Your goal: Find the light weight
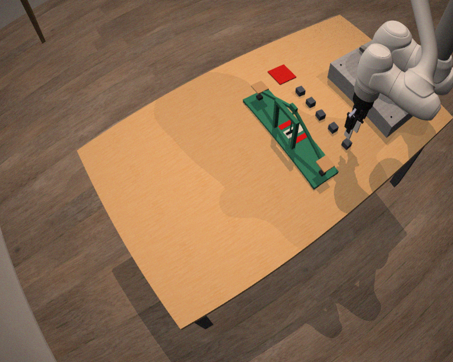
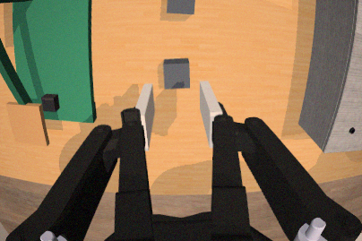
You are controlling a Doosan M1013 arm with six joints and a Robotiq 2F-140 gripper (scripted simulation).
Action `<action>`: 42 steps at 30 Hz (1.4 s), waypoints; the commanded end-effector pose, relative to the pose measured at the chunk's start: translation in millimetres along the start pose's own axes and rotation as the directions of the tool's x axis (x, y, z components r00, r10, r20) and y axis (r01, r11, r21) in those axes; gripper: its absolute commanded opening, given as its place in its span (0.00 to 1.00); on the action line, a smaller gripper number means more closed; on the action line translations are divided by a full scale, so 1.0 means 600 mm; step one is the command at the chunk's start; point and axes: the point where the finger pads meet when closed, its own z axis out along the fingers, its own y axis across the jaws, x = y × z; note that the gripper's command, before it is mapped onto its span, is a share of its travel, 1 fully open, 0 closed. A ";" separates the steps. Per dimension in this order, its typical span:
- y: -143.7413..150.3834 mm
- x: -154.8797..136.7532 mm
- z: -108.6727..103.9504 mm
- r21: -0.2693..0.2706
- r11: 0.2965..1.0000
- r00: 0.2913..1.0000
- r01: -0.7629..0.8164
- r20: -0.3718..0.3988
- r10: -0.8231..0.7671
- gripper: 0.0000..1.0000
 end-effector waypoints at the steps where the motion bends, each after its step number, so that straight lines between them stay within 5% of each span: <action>1: 0.000 0.000 0.000 -0.010 1.000 1.000 -0.003 0.002 0.003 0.35; 42: 0.001 0.000 0.029 -0.010 1.000 1.000 -0.002 0.002 0.002 0.35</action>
